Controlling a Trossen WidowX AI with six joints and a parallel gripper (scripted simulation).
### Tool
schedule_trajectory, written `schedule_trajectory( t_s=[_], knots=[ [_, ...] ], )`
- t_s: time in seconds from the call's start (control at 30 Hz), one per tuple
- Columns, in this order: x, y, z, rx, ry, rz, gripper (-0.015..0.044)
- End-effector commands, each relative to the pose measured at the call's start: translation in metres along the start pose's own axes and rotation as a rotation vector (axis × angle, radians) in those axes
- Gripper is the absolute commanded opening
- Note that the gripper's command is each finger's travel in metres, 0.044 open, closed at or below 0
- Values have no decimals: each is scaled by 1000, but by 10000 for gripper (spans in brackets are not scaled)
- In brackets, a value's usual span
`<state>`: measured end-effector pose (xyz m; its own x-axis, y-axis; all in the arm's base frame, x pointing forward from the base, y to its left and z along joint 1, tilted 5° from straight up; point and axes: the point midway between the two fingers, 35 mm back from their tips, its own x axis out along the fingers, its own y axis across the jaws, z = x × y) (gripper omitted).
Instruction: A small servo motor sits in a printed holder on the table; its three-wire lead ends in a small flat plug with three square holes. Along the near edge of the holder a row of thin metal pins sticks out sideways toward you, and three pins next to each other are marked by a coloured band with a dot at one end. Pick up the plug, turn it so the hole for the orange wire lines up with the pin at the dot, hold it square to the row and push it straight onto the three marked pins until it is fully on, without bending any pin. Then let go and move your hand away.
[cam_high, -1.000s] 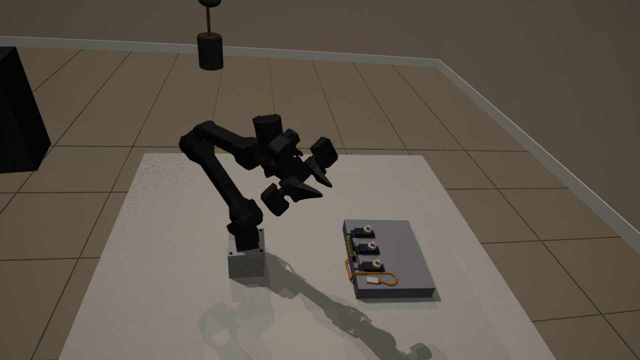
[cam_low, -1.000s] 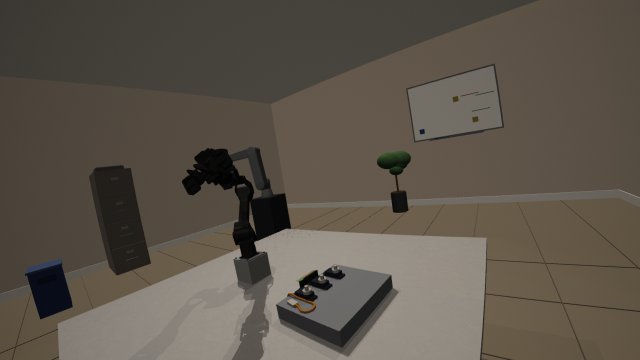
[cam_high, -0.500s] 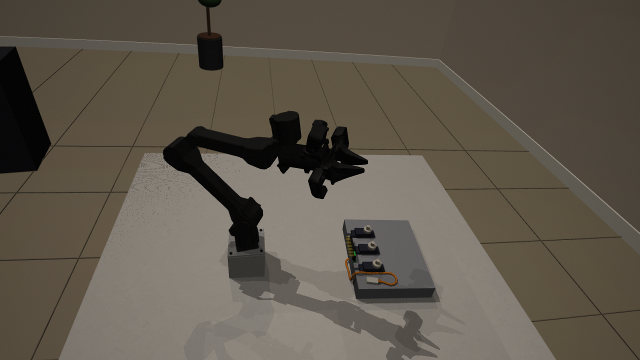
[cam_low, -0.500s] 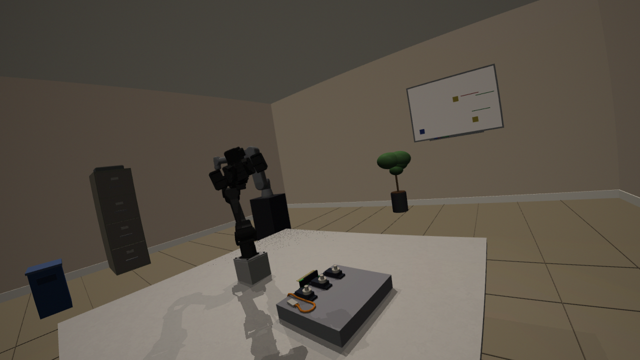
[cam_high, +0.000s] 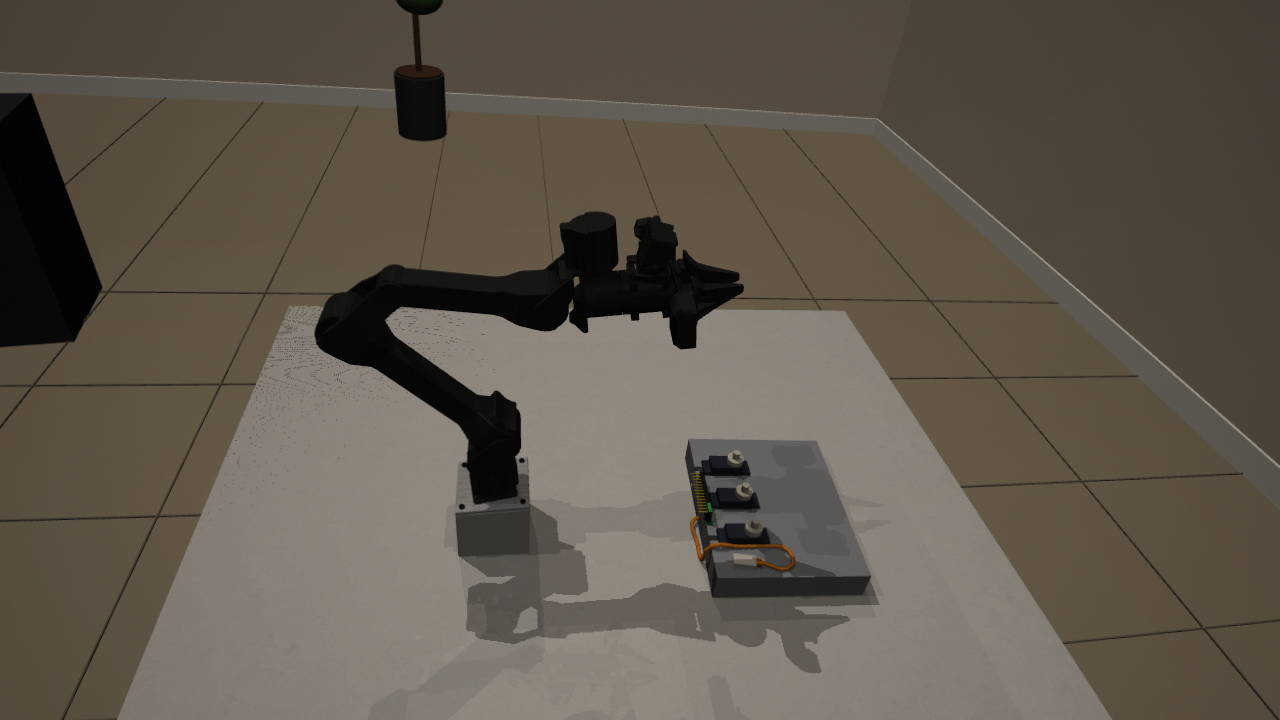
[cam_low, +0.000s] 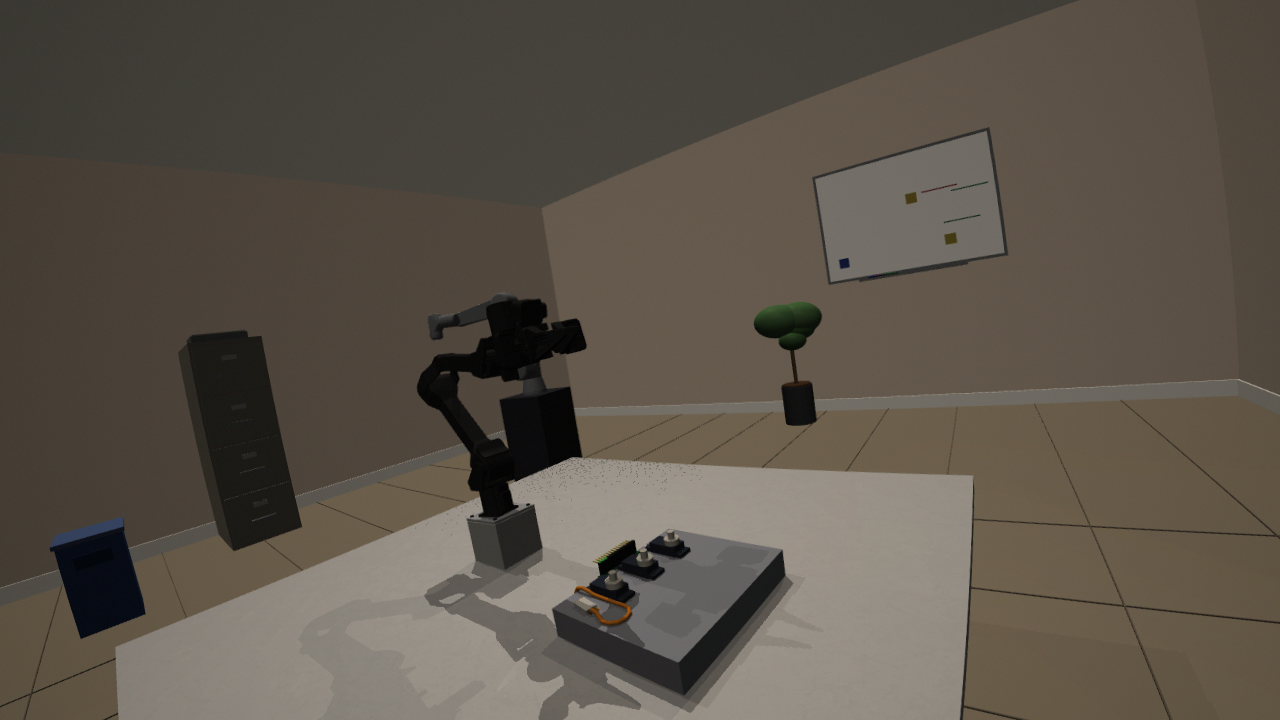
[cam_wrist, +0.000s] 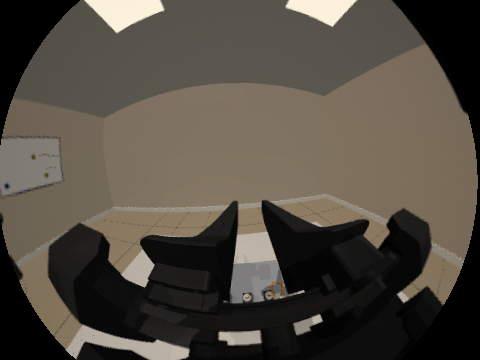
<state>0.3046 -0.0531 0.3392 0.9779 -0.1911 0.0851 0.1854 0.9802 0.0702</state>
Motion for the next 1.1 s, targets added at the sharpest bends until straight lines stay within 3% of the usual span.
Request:
schedule_trajectory(
  t_s=[0.0,0.07,0.27,0.67,1.07],
  knots=[
    [0,36,-11,-39,22,130,115],
    [1,52,-16,-58,39,188,115],
    [26,42,-40,-80,184,144,115],
    [74,2,-112,-108,573,31,115],
    [94,-48,-193,-87,963,-70,115]
  ],
)
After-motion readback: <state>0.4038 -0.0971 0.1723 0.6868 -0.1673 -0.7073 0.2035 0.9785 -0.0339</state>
